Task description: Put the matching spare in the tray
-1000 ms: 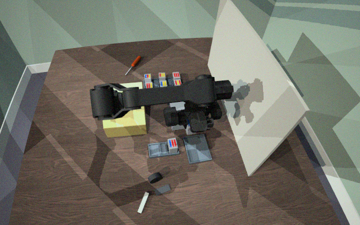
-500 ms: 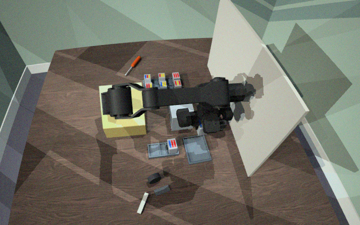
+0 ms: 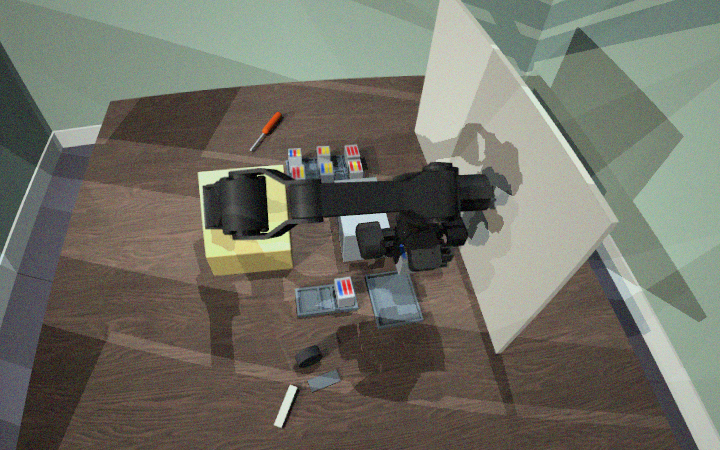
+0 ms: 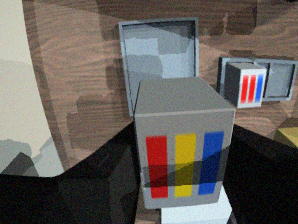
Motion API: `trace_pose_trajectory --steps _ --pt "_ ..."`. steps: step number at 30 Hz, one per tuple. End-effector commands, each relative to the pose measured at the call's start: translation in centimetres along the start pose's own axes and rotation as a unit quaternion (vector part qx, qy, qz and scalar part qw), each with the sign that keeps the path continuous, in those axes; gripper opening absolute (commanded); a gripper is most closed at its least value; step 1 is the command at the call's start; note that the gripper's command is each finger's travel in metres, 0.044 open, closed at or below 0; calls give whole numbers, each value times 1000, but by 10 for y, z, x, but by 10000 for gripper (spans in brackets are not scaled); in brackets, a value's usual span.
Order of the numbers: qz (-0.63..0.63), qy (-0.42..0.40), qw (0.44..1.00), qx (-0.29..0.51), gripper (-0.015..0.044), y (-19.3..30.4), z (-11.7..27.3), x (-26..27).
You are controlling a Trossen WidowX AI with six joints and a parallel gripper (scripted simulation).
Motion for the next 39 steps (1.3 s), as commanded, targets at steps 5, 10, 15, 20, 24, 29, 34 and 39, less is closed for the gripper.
trace_pose_trajectory --steps 5,10,15,20,24,29,34,39 --pt "3 -1 1000 0 0 1 -9 2" --pt "2 -1 1000 0 0 1 -15 3" --pt "2 -1 1000 1 0 1 -20 4" --pt "2 -1 1000 1 0 1 -26 4" --pt "2 -1 1000 1 0 1 -30 5" --pt "2 -1 1000 1 0 1 -36 5" --pt "2 -1 1000 1 0 1 -42 6" --pt "2 -1 1000 1 0 1 -47 6"
Point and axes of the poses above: the point midway between the two fingers, 35 mm back from their tips, its own z axis back along the fingers, its own x axis across the jaws, y = z × x, the point moved 8 cm from there along z, back along the fingers, and after that the axes turned 2 degrees about -z, right-handed, at the moved point
